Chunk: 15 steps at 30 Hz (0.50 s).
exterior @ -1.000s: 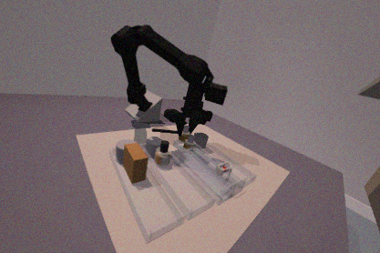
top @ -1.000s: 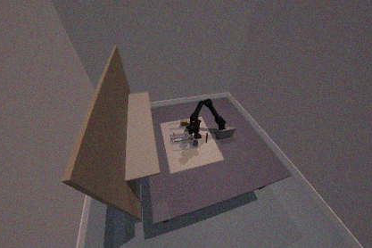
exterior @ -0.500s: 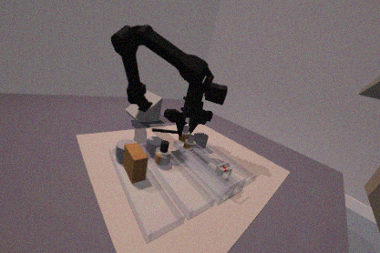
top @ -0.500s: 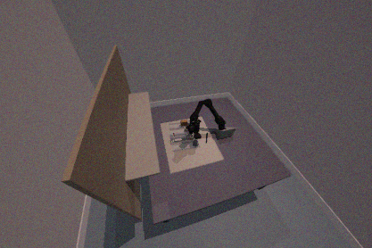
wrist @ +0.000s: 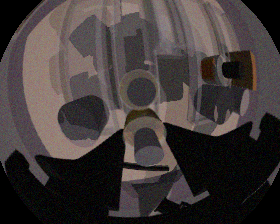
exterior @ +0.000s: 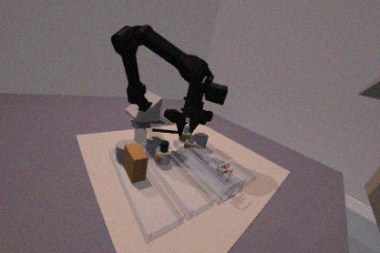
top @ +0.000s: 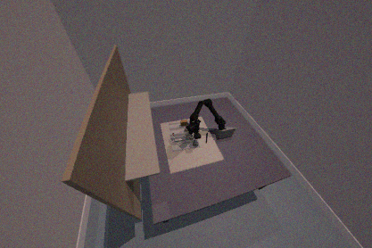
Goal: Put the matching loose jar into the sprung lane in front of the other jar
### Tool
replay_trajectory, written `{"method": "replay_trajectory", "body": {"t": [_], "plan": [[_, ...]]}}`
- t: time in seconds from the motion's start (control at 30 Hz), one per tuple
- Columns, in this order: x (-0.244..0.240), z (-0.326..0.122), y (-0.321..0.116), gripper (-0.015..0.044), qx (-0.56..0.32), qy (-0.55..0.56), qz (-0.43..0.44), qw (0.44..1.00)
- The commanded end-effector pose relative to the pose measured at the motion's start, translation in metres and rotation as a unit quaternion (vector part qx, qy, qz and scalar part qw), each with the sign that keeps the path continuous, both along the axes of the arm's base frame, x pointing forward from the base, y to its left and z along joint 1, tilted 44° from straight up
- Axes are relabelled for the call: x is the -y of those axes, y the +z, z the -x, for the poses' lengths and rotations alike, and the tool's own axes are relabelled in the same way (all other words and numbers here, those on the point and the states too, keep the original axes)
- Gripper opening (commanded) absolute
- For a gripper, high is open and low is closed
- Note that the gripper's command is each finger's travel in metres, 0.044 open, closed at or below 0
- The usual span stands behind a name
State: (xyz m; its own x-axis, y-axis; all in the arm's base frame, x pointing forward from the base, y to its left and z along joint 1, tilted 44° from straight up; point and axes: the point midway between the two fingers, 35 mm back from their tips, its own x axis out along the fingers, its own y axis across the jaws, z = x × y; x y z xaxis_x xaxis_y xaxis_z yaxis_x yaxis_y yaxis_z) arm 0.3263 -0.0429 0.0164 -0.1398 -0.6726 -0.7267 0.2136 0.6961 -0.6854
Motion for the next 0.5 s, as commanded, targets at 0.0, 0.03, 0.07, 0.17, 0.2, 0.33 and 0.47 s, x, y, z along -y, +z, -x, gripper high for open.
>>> {"method": "replay_trajectory", "body": {"t": [0.0, 0.03, 0.07, 0.17, 0.2, 0.33, 0.47], "plan": [[0.0005, -0.0083, 0.0032, 0.0, 0.014, 0.004, 0.004, 1.0], [0.0006, -0.0084, 0.0032, 0.0, 0.014, 0.004, 0.004, 1.0], [0.0006, -0.0085, 0.0032, 0.0, 0.014, 0.004, 0.004, 1.0], [0.0007, -0.0089, 0.0032, 0.0, 0.014, 0.004, 0.004, 1.0], [0.0007, -0.009, 0.0032, 0.0, 0.014, 0.004, 0.004, 1.0], [0.0009, -0.0096, 0.0033, 0.0, 0.014, 0.004, 0.004, 1.0], [0.001, -0.0101, 0.0033, 0.0, 0.014, 0.004, 0.004, 1.0]]}}
